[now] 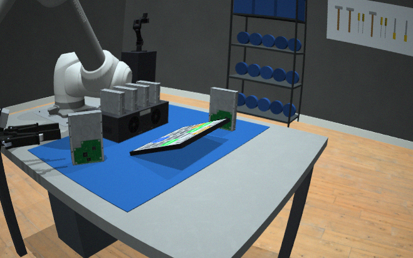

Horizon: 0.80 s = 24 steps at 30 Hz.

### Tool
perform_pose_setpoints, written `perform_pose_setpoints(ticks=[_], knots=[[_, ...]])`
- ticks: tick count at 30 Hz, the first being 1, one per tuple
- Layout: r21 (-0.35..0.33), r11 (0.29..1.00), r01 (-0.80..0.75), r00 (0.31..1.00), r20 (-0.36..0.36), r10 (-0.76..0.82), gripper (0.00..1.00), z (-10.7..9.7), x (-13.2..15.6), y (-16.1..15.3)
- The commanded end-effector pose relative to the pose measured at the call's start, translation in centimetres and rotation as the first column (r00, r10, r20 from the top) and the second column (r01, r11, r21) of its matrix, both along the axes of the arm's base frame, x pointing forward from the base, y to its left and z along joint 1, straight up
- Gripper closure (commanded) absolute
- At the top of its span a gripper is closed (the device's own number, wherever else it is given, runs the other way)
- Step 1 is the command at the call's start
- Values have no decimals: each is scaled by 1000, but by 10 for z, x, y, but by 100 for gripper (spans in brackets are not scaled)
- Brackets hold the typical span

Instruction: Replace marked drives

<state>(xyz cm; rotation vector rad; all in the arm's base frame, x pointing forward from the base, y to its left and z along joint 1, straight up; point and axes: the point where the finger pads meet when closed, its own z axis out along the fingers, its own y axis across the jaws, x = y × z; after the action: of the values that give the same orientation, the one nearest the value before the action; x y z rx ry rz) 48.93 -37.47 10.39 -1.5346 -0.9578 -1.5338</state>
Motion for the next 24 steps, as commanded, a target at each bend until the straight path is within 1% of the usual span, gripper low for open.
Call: perform_pose_setpoints(ticks=[1, 11, 24], knots=[[-1, 1000, 0, 1000, 1, 0, 60, 1, 0, 0], [-1, 1000, 0, 1000, 1, 0, 60, 8, 0, 0], [-1, 1000, 0, 1000, 1, 0, 60, 31, 0, 0]])
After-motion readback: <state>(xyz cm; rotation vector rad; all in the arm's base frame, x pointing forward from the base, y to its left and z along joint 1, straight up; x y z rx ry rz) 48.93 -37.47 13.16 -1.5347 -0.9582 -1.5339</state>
